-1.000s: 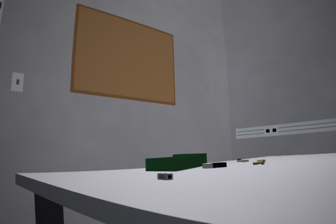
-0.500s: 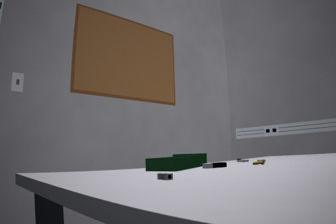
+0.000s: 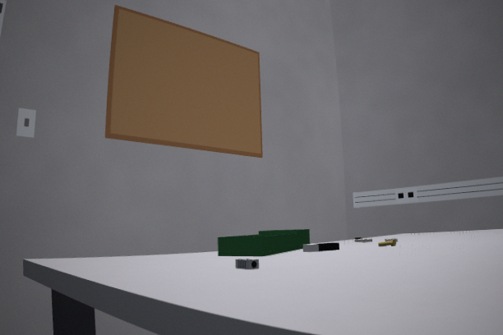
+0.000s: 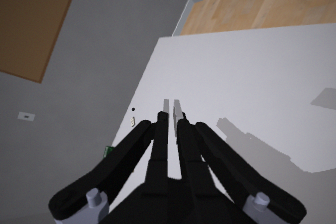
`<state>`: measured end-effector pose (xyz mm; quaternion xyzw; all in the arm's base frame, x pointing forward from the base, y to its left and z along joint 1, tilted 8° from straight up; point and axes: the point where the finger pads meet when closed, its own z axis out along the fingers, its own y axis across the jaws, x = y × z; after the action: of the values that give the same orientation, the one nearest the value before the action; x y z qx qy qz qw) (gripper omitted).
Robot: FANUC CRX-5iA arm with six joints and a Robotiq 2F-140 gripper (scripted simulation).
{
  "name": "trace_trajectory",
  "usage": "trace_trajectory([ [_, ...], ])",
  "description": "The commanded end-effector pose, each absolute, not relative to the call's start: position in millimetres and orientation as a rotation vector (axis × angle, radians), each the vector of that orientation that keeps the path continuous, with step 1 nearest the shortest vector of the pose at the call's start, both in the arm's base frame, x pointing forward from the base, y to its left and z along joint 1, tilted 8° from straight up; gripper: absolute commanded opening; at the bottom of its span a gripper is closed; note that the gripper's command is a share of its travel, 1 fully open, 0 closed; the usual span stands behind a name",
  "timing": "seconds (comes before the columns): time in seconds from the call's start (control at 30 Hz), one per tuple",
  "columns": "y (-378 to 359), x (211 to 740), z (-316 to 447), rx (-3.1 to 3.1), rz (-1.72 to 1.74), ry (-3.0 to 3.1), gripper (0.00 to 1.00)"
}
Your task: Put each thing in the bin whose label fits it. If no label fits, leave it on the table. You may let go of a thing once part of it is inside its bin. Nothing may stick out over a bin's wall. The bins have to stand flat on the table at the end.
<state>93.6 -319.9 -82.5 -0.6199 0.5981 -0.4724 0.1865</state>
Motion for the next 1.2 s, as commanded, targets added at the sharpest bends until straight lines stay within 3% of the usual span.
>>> trace_trajectory([
  [0.0, -322, 95, -97, -1.743, -1.343, 1.678, 0.15],
  [1.17, -216, 188, -124, -2.205, -0.425, 1.125, 0.15],
])
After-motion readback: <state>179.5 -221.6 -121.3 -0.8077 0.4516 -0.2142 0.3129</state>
